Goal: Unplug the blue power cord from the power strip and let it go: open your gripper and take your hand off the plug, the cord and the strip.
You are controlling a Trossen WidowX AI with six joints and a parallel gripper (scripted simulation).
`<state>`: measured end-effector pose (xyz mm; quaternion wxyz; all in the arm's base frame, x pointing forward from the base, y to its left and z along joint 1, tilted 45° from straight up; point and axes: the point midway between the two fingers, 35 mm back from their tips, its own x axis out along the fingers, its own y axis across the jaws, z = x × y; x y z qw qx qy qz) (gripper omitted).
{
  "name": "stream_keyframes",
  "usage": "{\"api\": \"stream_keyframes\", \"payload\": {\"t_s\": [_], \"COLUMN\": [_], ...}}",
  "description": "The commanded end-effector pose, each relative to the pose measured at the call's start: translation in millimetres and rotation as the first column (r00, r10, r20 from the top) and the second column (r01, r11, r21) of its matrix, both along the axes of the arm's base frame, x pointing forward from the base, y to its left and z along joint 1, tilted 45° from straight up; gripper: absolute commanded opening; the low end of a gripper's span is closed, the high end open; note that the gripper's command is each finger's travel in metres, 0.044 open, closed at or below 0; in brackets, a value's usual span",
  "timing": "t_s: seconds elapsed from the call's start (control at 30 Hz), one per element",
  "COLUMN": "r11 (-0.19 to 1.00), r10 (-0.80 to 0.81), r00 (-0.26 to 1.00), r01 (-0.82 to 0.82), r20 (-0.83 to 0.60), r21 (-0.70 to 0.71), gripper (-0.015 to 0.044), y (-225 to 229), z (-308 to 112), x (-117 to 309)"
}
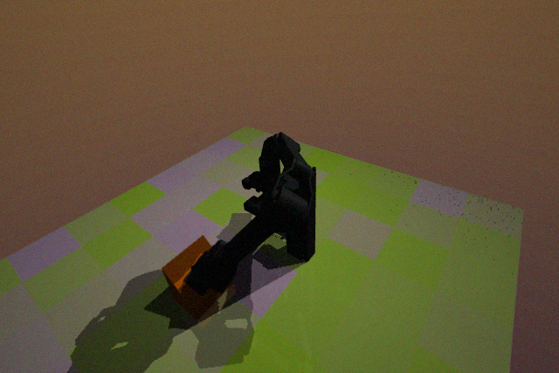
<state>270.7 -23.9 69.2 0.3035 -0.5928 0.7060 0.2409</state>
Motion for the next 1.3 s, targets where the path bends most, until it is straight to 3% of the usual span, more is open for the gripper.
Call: {"api": "stream_keyframes", "payload": {"t_s": [0.0,0.17,1.27], "r11": [1.0,1.0,1.0], "r10": [0.0,0.0,0.004], "r00": [1.0,1.0,1.0], "r01": [0.0,0.0,-0.004], "r20": [-0.002,-0.001,0.0], "r21": [0.0,0.0,0.005], "gripper": [0.0028,0.0,0.0], "y": [0,0,39], "z": [0,0,-32], "x": [0,0,9]}}
